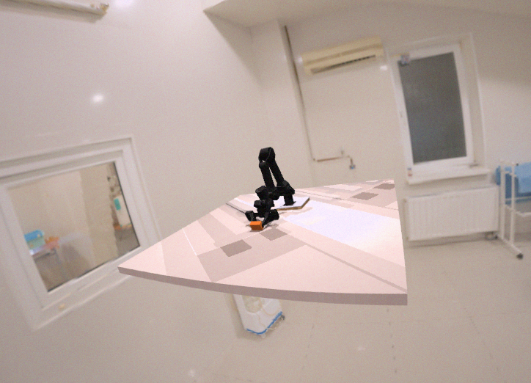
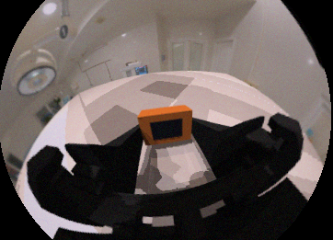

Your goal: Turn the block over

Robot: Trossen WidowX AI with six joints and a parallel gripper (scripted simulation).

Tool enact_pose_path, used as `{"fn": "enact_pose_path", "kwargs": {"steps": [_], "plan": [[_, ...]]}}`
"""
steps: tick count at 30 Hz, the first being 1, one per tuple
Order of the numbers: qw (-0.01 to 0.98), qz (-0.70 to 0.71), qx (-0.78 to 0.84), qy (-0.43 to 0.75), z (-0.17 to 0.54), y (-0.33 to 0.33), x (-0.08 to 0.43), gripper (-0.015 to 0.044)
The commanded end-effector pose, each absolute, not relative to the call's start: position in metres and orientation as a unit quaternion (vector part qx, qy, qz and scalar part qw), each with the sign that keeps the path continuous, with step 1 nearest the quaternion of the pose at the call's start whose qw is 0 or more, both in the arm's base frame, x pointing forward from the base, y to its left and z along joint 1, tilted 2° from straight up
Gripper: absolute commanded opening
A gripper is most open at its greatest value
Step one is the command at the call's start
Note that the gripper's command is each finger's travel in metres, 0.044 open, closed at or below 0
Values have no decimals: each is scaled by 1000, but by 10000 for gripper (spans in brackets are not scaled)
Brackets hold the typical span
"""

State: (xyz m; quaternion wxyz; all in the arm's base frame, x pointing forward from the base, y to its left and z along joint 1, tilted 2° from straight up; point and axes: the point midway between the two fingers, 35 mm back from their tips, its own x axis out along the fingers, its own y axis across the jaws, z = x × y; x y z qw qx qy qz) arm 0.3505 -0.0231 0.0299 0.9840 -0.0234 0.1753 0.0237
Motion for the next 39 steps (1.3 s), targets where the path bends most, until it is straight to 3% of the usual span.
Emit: {"fn": "enact_pose_path", "kwargs": {"steps": [1,12,29,39], "plan": [[985,26,-22,169,32,-22,350,0],[985,26,-22,169,32,-22,350,0],[985,26,-22,169,32,-22,350,440],[985,26,-22,169,32,-22,350,440]]}}
